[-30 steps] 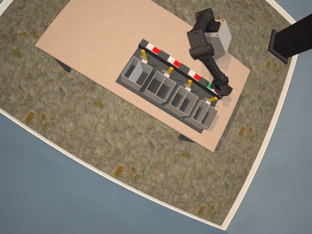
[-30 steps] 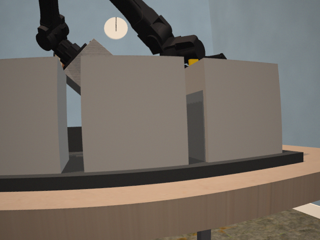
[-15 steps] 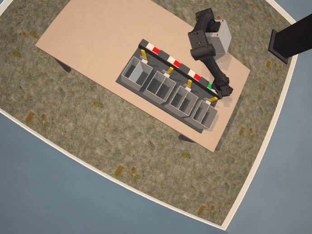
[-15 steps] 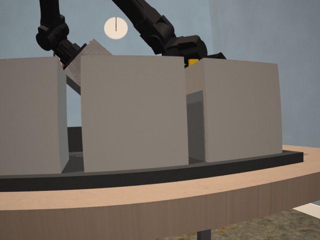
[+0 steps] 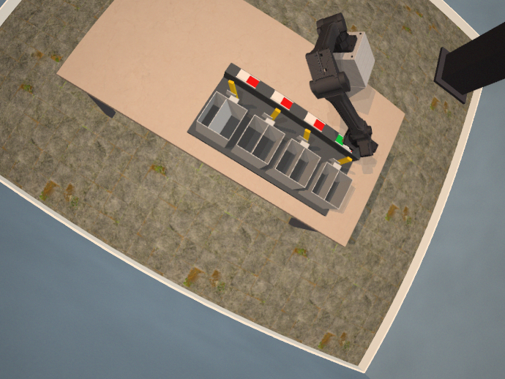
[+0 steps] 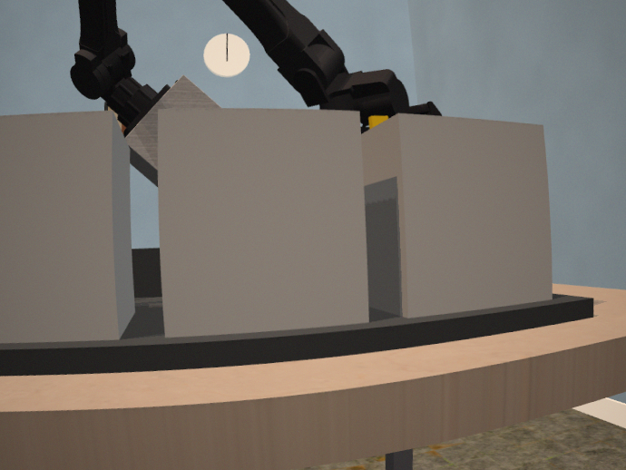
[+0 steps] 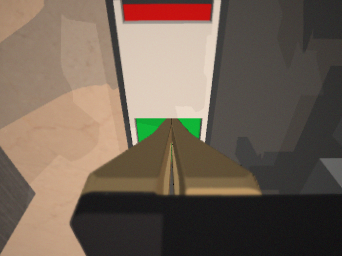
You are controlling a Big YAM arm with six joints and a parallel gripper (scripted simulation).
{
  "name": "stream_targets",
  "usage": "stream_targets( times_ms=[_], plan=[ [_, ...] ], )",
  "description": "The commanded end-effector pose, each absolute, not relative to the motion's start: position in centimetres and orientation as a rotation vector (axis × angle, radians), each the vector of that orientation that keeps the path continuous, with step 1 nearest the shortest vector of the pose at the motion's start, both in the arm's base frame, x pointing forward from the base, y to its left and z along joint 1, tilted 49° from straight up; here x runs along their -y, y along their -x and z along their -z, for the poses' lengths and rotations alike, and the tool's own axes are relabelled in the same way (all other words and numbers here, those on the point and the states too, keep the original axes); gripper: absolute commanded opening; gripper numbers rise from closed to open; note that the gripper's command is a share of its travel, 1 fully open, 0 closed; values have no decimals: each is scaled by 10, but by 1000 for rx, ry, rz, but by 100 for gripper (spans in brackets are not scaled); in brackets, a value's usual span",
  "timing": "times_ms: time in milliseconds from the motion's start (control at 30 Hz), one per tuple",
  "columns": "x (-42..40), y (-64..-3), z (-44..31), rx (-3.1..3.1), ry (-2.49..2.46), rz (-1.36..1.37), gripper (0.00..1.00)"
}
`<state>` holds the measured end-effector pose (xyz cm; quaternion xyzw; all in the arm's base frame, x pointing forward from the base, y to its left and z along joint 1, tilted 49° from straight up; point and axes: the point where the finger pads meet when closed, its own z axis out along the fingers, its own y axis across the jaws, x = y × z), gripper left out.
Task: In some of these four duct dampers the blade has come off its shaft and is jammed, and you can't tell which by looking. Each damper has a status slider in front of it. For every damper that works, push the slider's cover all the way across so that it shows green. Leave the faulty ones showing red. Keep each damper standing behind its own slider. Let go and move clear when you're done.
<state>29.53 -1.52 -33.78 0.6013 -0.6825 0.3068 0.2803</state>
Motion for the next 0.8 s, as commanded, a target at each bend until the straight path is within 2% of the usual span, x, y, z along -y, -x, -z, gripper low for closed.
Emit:
stream_targets(
  times_ms=[0,767],
  plan=[
    [7,-296,346,1822,-1627,-821,0],
    [6,-297,348,1823,-1626,-820,0]
  ],
)
